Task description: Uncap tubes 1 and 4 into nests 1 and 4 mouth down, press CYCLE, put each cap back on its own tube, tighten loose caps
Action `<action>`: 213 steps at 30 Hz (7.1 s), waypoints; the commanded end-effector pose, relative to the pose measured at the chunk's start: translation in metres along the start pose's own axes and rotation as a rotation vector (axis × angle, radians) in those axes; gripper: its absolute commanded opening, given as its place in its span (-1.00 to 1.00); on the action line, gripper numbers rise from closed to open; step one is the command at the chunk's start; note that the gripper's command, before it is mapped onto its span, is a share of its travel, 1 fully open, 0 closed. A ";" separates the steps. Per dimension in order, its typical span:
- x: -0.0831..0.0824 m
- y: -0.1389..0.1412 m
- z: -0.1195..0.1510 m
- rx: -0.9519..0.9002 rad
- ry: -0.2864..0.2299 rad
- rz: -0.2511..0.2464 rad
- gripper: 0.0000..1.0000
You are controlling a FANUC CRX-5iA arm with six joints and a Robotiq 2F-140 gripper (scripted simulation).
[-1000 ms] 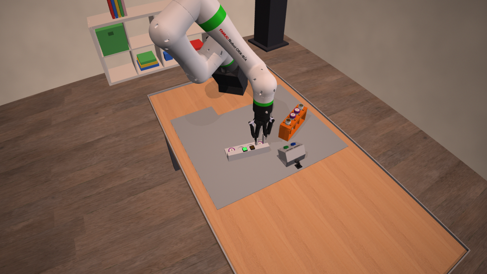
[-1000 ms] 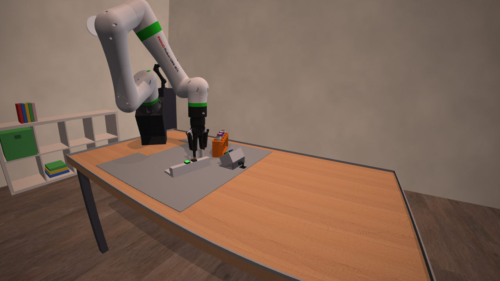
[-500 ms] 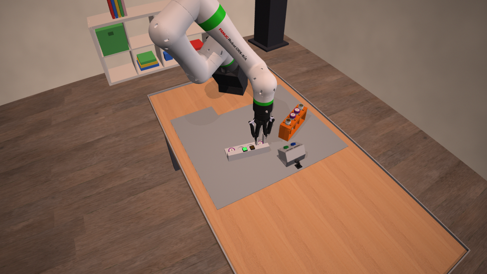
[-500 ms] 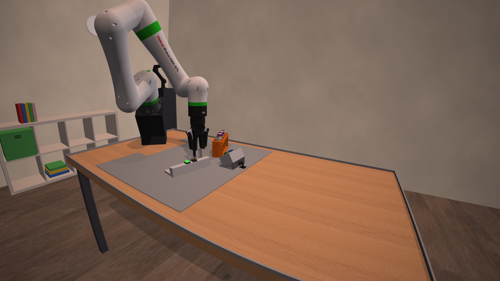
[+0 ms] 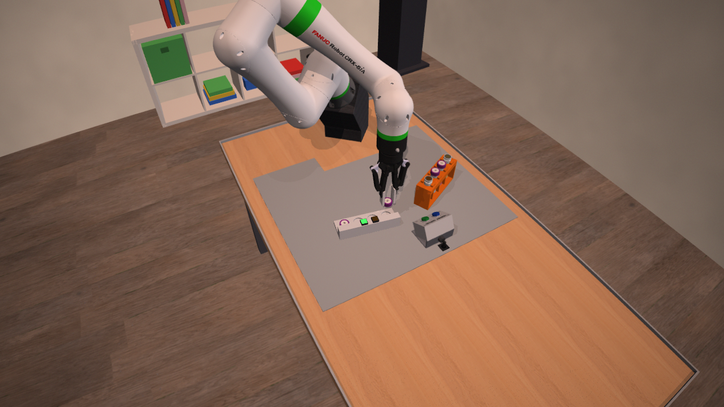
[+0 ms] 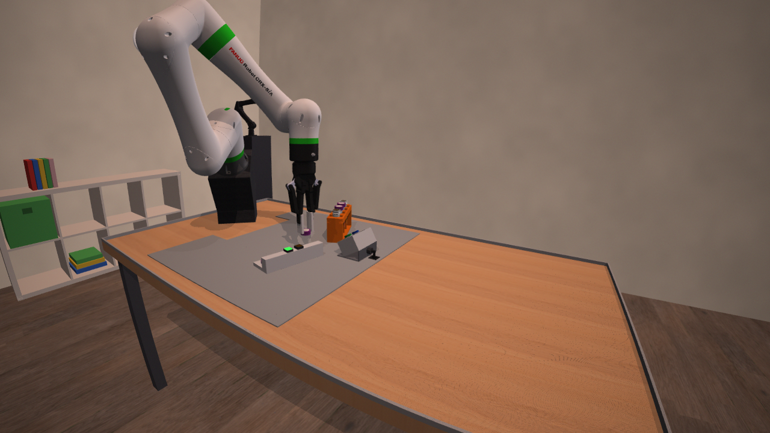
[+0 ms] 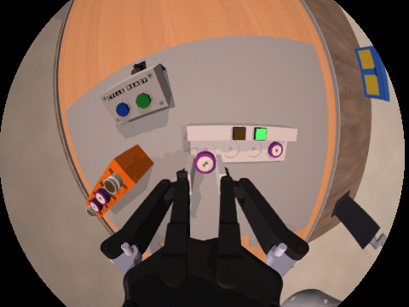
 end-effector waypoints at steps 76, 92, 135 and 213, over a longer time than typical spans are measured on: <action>-0.076 -0.298 0.102 0.530 -0.002 0.003 -1.00; -0.051 -0.298 0.102 0.530 -0.002 0.003 -1.00; -0.041 -0.298 0.102 0.530 -0.002 0.003 -1.00; -0.033 -0.298 0.102 1.197 -0.001 0.004 -1.00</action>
Point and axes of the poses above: the point where the finger pads meet when closed, its own x axis out along the fingers, its own y axis across the jaws, z = x × y, the point moved 1 cm from there along -x, back along the fingers, and after that the axes turned 4 degrees about -x, right-handed, at the moved point
